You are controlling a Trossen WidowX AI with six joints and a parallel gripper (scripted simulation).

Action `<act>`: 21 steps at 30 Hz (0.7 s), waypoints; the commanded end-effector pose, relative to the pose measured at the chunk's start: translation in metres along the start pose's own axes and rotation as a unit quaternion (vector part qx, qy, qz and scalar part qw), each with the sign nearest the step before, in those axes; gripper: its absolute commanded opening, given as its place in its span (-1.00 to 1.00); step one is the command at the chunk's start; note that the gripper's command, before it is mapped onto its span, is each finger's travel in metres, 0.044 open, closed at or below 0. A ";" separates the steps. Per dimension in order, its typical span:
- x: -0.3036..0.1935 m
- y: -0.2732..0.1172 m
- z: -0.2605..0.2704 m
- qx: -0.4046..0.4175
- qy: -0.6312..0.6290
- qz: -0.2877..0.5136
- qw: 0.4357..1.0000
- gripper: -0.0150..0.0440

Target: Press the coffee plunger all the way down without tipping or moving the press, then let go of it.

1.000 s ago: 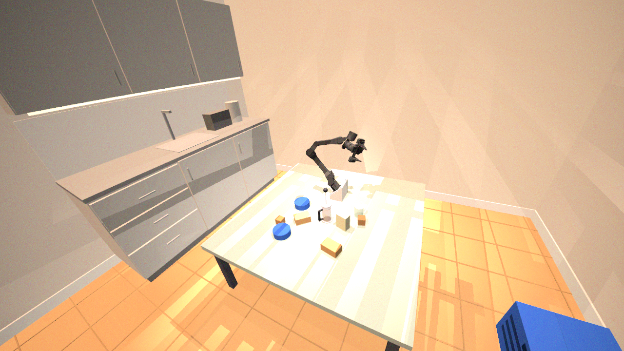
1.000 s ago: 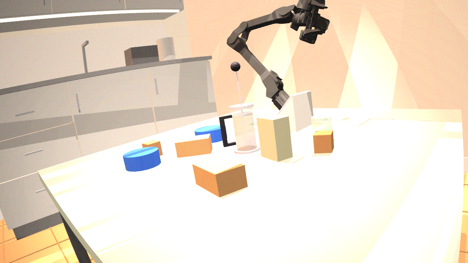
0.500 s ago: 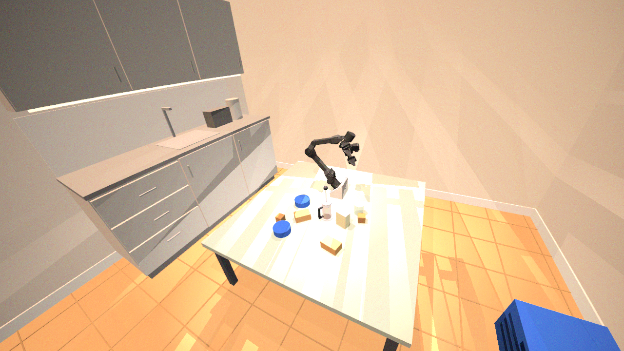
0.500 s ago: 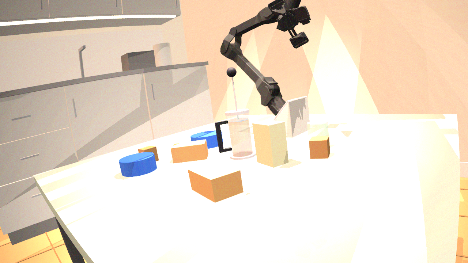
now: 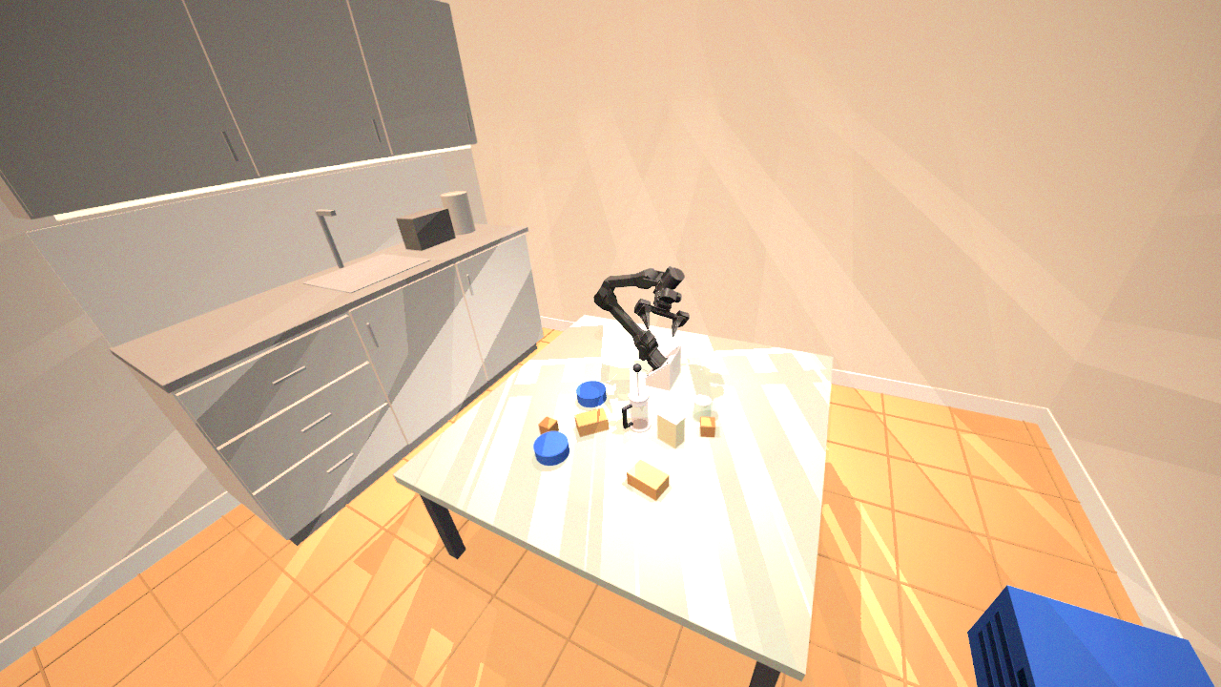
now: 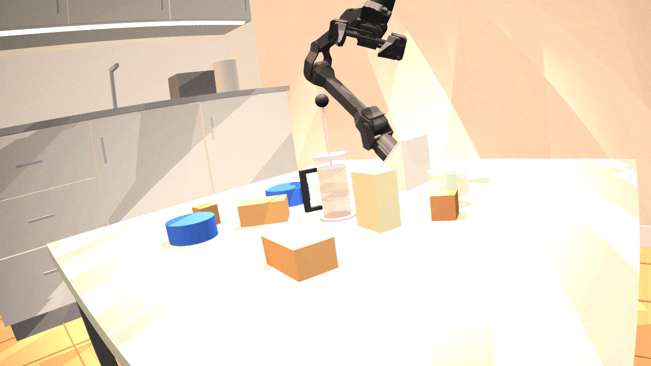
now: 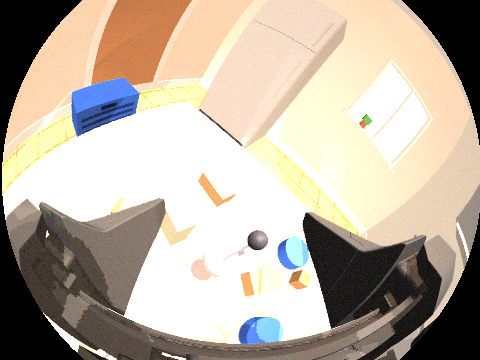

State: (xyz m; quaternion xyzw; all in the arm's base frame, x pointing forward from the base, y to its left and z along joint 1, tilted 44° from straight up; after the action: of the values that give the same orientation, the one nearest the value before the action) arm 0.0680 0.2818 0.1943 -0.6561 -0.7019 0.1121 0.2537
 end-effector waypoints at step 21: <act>-0.073 0.068 -0.024 -0.086 0.273 0.071 0.955 1.00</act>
State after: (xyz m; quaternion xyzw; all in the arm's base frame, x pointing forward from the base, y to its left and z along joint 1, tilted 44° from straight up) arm 0.1372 0.2165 0.1687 -0.7294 -0.5649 -0.1155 0.3681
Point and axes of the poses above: the point midway between the two fingers, 35 mm back from their tips, its own y axis out along the fingers, its own z axis across the jaws, x = y × z, the point moved 6 cm from there along -y, back along the fingers, and after that the axes turned 2 degrees about -y, right-handed, at the moved point
